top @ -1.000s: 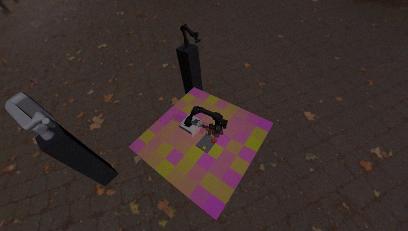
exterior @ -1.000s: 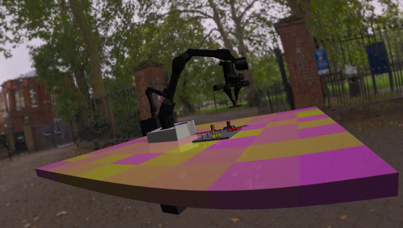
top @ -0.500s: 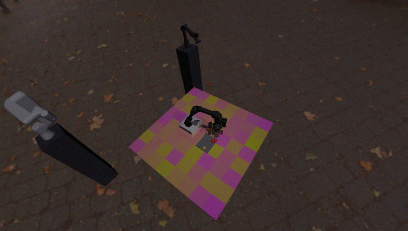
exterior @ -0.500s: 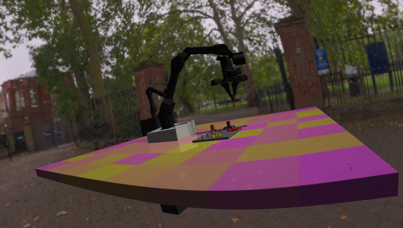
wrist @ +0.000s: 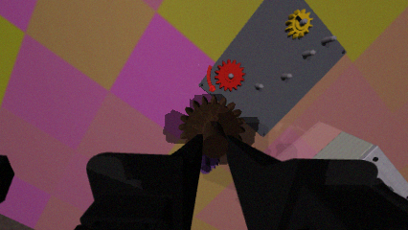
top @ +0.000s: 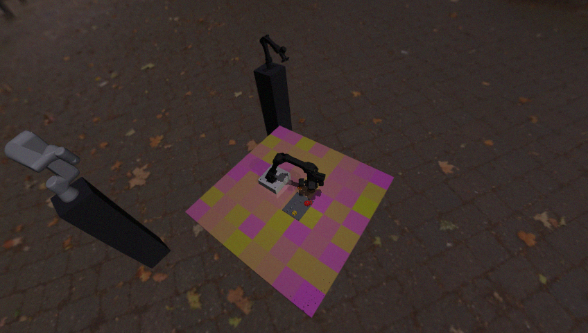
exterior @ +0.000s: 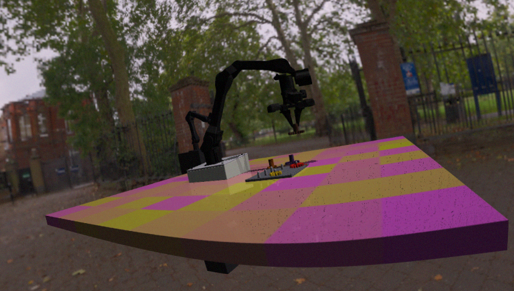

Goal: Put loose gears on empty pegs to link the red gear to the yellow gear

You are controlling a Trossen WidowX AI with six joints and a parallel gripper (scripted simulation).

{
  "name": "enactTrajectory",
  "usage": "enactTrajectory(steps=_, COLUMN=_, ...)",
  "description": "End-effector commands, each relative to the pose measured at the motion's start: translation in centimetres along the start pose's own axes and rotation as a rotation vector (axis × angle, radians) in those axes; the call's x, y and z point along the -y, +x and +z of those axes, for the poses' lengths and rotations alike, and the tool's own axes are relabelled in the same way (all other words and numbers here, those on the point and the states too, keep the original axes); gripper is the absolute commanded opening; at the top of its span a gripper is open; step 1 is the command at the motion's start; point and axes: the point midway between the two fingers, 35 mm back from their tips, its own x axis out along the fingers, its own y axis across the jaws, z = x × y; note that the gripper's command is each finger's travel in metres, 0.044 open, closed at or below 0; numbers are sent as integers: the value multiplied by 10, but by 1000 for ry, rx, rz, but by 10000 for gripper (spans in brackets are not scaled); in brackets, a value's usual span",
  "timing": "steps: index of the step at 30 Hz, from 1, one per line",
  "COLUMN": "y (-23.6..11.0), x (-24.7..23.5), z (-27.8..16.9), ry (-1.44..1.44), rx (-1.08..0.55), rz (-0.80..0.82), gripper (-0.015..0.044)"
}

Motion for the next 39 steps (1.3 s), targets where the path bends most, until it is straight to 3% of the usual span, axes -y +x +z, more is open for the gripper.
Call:
enactTrajectory(steps=1, y=3, x=5, z=4, ry=-4, rx=5, rz=1, gripper=0)
enactTrajectory(steps=39, y=42, x=52, z=28, ry=-4, rx=7, rz=-3, gripper=0)
